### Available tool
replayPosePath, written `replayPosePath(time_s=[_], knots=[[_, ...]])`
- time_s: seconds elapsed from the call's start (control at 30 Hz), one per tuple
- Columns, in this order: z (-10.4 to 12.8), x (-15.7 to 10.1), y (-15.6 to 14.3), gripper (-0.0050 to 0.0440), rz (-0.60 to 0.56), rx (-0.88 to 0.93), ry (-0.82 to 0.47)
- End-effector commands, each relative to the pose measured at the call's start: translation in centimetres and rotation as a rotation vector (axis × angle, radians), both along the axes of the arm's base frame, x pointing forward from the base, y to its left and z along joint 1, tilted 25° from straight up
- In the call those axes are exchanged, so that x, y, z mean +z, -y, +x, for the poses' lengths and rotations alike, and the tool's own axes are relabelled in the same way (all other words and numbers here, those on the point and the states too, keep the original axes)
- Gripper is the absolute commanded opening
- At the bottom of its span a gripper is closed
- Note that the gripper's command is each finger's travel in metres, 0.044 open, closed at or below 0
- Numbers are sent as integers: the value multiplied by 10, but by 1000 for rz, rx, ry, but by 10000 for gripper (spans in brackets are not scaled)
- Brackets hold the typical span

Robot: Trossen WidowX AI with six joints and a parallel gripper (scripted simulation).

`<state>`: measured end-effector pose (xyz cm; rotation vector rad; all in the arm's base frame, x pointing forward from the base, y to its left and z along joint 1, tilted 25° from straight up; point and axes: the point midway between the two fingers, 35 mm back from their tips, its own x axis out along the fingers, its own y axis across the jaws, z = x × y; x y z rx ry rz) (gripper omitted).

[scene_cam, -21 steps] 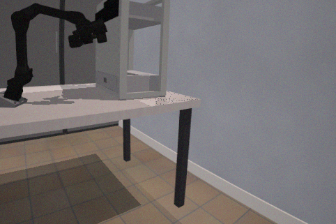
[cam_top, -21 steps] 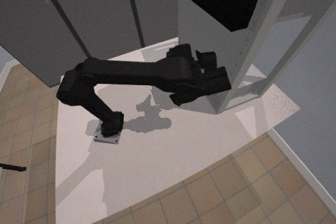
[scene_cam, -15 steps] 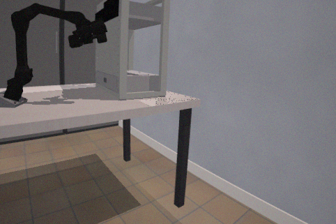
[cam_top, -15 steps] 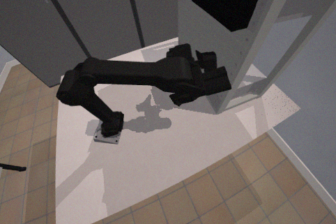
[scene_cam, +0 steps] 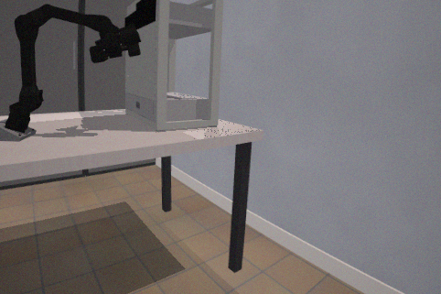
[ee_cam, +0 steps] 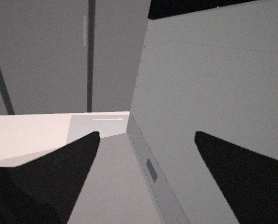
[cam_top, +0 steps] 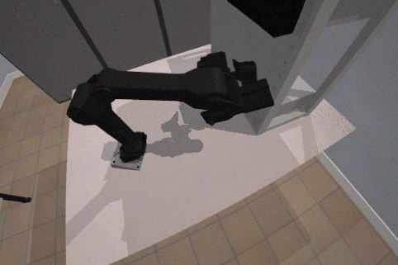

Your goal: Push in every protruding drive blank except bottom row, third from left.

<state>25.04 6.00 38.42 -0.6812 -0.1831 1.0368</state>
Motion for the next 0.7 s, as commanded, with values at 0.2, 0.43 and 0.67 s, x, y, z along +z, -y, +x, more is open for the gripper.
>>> replayPosePath(time_s=[0.2, 0.43, 0.67], knots=[[-4, 6, -2, 440, -9, 0, 24], [-4, 6, -2, 440, -9, 0, 24], [-3, 4, -1, 440, -13, -9, 16]])
